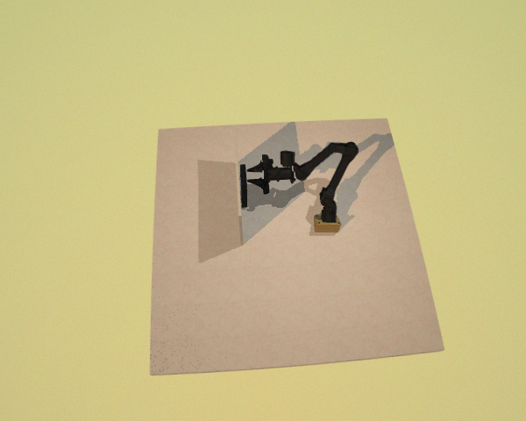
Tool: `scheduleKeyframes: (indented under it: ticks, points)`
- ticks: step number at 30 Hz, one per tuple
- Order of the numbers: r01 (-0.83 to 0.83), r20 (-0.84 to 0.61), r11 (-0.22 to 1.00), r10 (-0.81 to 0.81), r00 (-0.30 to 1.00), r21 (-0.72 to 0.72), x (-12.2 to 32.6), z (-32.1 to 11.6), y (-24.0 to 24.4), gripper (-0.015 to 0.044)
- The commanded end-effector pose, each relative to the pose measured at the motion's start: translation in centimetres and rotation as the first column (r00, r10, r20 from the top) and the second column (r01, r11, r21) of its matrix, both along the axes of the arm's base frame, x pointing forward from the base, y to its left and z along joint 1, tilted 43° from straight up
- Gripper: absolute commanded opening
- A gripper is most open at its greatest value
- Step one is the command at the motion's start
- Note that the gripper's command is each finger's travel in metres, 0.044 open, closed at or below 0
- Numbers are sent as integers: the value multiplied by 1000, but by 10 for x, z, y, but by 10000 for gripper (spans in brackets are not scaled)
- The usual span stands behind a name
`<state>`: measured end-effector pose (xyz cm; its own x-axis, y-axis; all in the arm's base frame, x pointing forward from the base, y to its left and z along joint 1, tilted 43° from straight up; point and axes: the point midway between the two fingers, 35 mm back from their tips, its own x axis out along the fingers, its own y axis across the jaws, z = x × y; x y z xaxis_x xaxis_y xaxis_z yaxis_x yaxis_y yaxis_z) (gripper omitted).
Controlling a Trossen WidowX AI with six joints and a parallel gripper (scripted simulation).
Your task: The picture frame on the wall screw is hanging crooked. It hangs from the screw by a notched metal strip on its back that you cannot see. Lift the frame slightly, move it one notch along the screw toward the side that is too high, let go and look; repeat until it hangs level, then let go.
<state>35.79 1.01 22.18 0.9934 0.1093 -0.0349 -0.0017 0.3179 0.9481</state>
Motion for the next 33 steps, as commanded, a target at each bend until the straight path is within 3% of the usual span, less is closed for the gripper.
scheduleKeyframes:
  ticks: [1,33]
  points:
    - [4,0,1000,-4,1000,6,6,0,0,260]
    - [4,1,1000,-4,1000,6,20,-2,2,260]
